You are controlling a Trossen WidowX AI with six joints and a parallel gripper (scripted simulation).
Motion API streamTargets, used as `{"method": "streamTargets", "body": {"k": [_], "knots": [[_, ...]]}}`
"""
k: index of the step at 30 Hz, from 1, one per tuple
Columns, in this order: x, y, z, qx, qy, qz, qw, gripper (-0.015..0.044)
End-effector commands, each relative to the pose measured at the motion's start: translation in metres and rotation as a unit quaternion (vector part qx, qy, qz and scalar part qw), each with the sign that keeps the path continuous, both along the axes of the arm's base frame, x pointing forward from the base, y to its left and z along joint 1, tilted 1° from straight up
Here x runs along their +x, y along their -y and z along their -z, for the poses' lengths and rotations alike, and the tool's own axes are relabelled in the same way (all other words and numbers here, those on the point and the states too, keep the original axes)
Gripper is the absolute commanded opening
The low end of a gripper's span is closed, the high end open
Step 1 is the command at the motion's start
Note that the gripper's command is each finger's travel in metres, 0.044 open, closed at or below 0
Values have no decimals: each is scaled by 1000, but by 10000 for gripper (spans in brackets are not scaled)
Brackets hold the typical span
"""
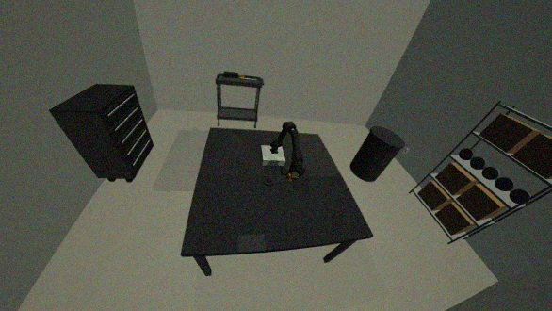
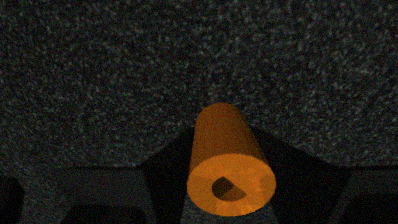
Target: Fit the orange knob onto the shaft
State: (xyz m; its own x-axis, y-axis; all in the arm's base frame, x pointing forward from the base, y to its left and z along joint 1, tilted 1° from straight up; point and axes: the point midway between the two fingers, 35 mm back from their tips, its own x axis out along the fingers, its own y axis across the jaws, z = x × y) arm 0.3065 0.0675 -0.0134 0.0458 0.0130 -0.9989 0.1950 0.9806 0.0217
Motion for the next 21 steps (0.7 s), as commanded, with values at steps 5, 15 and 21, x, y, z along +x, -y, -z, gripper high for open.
{"method": "streamTargets", "body": {"k": [5,15,21], "knots": [[2,0,-8,0,-1,2,1000,32],[6,-1,-78,1,0,2,1000,0],[-1,1,-121,0,-1,2,1000,0]]}}
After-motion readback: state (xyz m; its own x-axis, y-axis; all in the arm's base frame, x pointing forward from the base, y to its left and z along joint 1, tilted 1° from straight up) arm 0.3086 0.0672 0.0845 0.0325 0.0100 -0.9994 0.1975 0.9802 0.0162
